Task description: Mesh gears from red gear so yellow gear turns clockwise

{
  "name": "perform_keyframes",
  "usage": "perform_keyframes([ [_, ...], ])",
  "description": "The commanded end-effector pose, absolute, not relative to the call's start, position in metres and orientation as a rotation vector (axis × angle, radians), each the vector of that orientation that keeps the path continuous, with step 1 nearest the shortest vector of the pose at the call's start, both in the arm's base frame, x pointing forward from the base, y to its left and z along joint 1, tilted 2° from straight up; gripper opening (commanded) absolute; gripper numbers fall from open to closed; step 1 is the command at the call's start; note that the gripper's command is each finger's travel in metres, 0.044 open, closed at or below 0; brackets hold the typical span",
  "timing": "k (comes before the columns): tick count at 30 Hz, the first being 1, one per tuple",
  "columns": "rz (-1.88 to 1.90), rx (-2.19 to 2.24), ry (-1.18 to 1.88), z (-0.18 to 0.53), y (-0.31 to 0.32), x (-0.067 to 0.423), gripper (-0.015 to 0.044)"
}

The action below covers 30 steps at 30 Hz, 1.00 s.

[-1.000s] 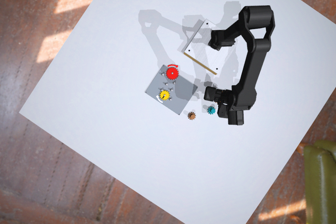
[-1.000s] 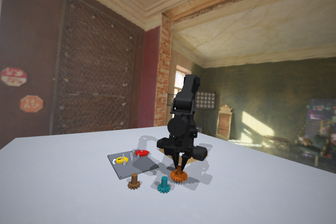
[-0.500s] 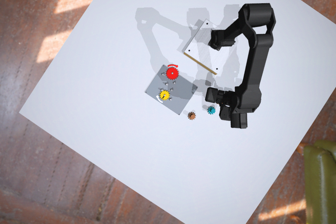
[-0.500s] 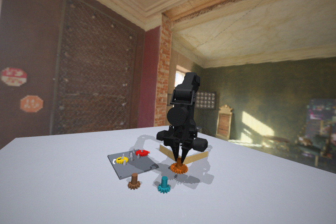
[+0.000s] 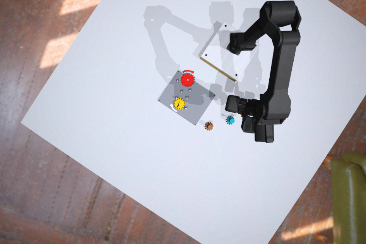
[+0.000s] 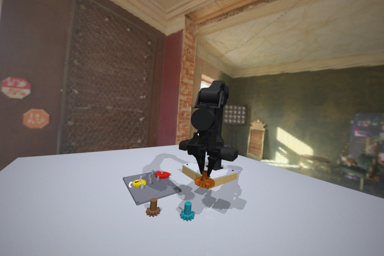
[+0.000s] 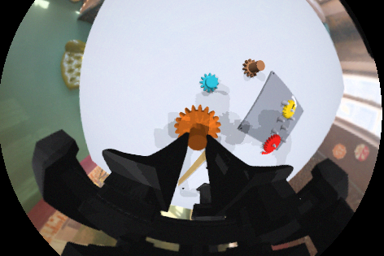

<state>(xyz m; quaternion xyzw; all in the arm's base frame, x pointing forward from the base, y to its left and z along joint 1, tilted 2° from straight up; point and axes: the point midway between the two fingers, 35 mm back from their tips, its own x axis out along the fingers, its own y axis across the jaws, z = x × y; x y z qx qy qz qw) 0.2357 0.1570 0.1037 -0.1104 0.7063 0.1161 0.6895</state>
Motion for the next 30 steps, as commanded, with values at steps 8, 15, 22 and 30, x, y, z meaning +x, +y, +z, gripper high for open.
perform_keyframes([
  [8, 0.268, -0.246, 1.563, 0.133, 0.156, 0.237, 0.0000],
  [15, 0.267, -0.247, 1.564, 0.149, 0.154, 0.235, 0.0000],
  [22, 0.266, -0.247, 1.565, 0.165, 0.151, 0.233, 0.0000],
  [30, 0.265, -0.246, 1.564, 0.164, 0.146, 0.238, 0.0000],
])
